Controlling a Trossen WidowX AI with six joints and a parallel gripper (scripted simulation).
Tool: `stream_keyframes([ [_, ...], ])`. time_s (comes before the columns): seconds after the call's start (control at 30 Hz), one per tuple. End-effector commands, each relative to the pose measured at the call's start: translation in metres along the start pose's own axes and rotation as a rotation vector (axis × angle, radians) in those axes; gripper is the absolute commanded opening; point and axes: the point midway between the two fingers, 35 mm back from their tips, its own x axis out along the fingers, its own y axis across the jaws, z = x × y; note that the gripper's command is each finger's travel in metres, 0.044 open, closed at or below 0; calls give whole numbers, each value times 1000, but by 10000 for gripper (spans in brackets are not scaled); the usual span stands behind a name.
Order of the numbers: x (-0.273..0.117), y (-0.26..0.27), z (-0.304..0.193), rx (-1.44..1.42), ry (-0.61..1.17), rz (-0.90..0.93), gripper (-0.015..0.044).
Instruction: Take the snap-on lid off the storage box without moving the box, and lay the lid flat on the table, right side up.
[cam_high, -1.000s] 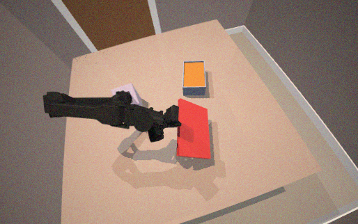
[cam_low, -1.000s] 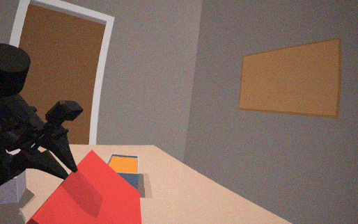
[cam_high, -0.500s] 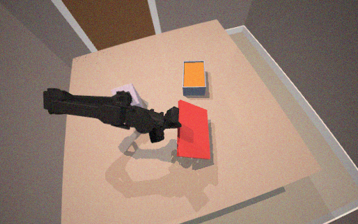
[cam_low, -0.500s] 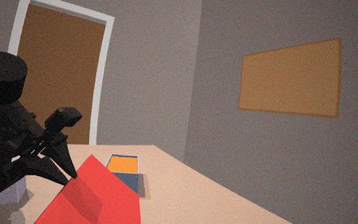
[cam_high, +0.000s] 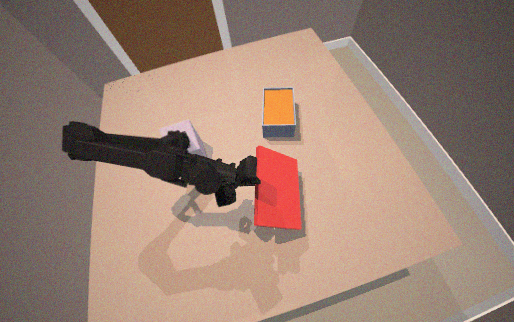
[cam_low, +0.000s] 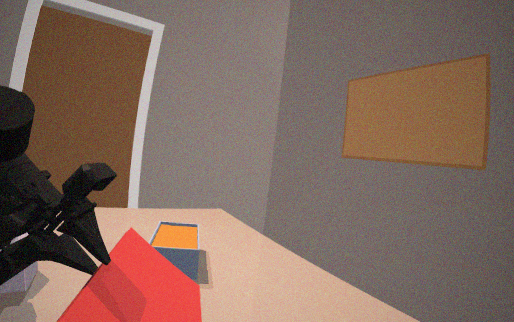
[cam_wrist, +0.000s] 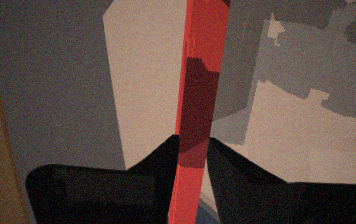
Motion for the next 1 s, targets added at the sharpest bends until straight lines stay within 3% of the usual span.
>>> stream_keyframes([
  [0.0, 2, -1, -1, -4, 7, 8, 0],
  [0.97, 17, -19, -1, -6, 6, 8, 0],
])
